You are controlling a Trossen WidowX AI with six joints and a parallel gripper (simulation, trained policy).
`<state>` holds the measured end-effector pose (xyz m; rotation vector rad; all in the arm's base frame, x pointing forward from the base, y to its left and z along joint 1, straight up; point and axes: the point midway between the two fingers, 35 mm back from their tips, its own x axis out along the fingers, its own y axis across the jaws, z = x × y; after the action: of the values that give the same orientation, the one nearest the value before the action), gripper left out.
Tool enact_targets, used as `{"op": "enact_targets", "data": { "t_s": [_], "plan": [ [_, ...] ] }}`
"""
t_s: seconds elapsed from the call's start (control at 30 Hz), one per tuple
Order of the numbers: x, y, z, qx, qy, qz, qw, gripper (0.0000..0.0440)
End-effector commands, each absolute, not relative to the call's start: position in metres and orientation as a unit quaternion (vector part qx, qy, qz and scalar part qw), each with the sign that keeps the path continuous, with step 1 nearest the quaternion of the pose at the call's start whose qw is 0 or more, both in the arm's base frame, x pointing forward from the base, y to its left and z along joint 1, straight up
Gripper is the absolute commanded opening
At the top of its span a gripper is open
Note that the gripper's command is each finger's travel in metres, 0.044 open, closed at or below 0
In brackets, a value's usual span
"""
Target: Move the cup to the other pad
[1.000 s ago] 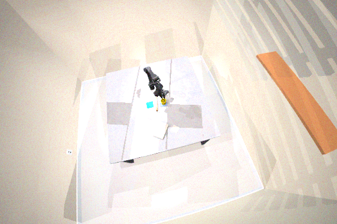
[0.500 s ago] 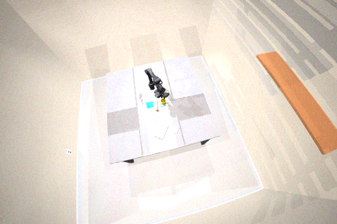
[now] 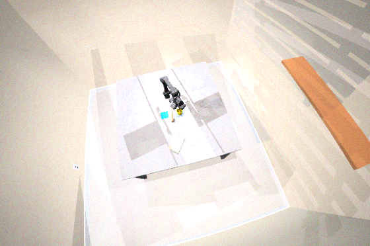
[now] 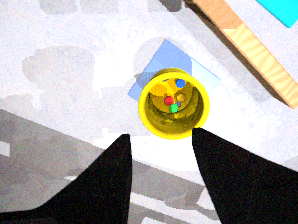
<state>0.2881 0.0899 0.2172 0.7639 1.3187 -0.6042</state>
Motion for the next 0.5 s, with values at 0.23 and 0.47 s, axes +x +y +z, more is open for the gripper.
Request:
{"op": "enact_targets", "data": {
  "t_s": [0.23,0.47],
  "plan": [
    [0.277,0.086,0.19,0.31,0.618,-0.325,0.645,0.016],
    [0.27,0.084,0.173,0.298,0.627,-0.353,0.628,0.0168]
  ]
}}
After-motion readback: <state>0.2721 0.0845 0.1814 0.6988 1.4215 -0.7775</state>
